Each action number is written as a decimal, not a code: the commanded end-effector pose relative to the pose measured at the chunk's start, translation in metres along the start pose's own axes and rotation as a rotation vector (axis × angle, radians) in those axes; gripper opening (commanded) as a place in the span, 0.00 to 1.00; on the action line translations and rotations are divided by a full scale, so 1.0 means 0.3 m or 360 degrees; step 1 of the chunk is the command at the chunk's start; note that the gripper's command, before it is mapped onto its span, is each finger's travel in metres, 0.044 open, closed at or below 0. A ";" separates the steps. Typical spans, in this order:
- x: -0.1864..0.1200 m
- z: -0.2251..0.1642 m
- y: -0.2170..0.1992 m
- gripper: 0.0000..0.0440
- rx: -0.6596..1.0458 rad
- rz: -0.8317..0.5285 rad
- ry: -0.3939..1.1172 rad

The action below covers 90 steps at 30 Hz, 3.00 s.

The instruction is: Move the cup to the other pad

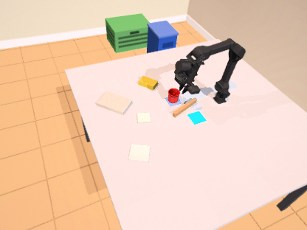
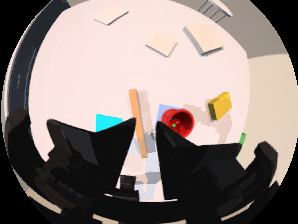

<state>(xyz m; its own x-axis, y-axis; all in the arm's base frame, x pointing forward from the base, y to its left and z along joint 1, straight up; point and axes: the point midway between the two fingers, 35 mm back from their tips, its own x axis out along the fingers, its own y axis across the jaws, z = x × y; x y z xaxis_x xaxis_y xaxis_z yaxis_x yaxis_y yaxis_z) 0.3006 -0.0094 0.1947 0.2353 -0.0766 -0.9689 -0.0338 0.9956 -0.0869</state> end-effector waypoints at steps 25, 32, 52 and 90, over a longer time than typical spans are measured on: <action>0.204 -0.102 -0.154 0.33 -0.0229 -0.0018 0.0415; 0.271 -0.130 -0.177 0.35 -0.0295 0.0001 0.0466; 0.454 -0.207 -0.190 0.03 -0.0662 0.0120 0.0548; 0.228 -0.158 -0.016 0.00 -0.1161 0.0186 0.0365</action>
<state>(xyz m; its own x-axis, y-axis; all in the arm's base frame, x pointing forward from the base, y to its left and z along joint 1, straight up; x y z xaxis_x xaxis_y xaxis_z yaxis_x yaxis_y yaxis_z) 0.2705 -0.0303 0.1159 -0.0262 -0.0672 -0.9974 -0.6855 0.7274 -0.0310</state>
